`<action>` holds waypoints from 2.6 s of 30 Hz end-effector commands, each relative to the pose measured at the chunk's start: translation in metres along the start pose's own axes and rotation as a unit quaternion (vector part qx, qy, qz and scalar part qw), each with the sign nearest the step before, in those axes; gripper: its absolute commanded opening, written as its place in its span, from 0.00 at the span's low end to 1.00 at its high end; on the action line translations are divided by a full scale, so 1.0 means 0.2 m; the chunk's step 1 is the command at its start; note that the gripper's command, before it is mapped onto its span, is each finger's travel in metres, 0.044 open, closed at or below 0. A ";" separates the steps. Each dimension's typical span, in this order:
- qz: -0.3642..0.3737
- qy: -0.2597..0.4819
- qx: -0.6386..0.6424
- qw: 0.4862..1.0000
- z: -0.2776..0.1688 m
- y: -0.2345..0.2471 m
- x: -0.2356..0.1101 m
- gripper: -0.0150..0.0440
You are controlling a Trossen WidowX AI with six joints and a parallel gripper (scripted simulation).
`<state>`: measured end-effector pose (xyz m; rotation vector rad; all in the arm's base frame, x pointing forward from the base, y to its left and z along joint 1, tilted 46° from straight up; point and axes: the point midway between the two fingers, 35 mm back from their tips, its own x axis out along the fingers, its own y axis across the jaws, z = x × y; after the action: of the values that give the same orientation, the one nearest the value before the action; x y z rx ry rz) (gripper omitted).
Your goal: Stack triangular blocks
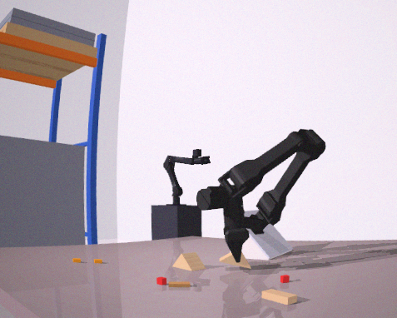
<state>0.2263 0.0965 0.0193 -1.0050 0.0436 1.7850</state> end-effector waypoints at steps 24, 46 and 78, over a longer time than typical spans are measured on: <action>0.002 0.335 0.009 0.942 0.23 0.01 -0.05 0.25; 0.008 0.533 0.012 0.846 0.38 0.02 0.02 0.34; 0.007 0.534 0.014 0.845 0.41 0.01 -0.44 1.00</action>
<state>0.1854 0.0862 0.1066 -1.8588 0.7792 1.0296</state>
